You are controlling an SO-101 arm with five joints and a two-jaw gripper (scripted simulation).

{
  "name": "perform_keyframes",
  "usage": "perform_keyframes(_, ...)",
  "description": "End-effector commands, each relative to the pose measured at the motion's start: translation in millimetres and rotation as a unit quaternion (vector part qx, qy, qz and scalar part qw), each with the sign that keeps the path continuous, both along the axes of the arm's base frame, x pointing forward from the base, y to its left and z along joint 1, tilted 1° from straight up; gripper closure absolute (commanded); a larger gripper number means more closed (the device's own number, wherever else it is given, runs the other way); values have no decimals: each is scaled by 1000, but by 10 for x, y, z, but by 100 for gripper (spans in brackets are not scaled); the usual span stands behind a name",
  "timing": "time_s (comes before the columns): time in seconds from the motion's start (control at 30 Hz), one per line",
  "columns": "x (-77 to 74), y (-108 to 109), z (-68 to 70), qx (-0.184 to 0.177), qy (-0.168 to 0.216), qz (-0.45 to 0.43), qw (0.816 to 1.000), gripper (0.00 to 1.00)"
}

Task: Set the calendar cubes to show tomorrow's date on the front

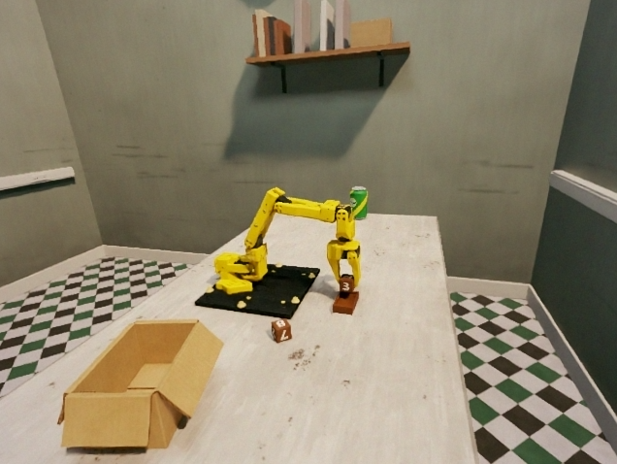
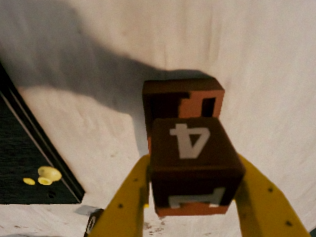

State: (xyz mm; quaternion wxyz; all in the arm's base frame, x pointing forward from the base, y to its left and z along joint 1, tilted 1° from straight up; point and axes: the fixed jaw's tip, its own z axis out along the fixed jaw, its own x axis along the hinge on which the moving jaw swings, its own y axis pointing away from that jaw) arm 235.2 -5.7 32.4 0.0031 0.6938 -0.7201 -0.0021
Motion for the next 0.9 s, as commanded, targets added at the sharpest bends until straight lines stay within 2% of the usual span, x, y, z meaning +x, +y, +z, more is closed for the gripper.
perform_keyframes(0.0, 2, -10, 6, 1, -6, -1, 1000, 100)
perform_keyframes(0.87, 1, -4, -73, 1, -6, -1, 1000, 100)
